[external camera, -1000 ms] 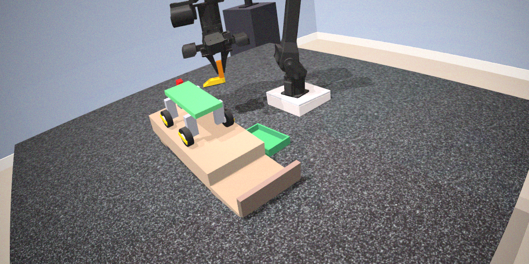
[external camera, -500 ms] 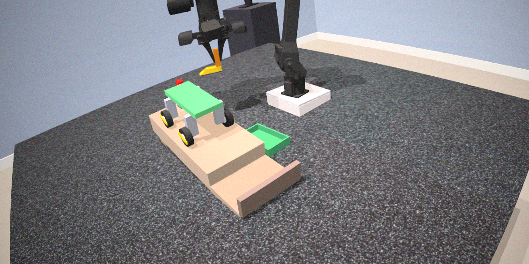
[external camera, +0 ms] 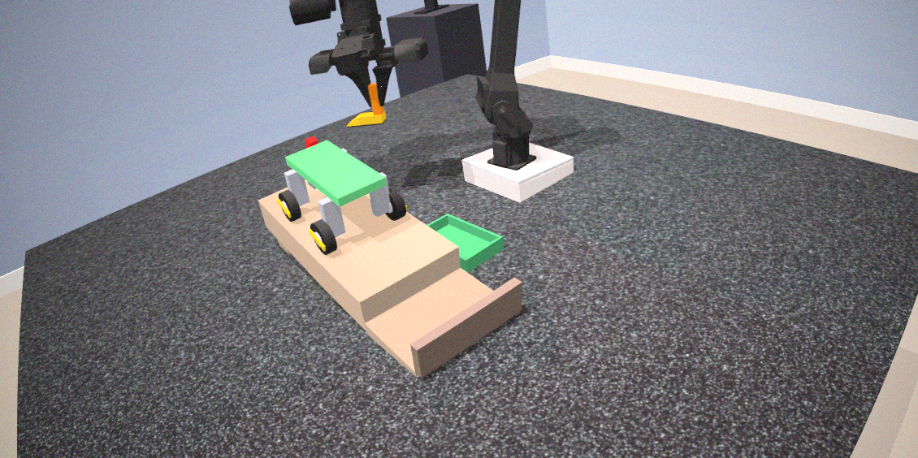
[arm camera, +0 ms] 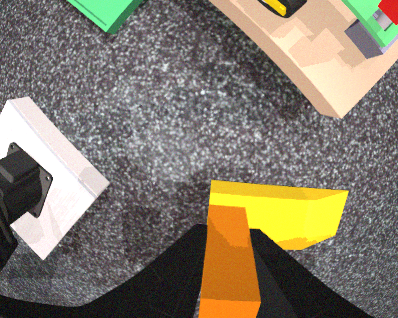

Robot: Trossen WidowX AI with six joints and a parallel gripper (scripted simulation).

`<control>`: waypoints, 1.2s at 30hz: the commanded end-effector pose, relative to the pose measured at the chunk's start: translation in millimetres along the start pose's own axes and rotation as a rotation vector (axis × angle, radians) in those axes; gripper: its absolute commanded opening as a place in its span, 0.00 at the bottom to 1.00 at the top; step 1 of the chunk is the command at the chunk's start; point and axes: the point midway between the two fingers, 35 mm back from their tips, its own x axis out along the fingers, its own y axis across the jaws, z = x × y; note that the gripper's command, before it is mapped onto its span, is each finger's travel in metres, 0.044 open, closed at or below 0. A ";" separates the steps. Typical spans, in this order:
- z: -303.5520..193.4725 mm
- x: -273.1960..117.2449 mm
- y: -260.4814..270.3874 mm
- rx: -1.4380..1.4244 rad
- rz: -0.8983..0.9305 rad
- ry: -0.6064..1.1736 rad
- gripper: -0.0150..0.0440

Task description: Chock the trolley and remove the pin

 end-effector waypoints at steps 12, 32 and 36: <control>-0.8 -0.3 0.3 0.494 -0.001 0.001 0.25; 18.2 1.7 12.8 0.711 0.000 -0.001 0.25; 29.7 3.4 20.9 0.711 0.001 -0.002 0.25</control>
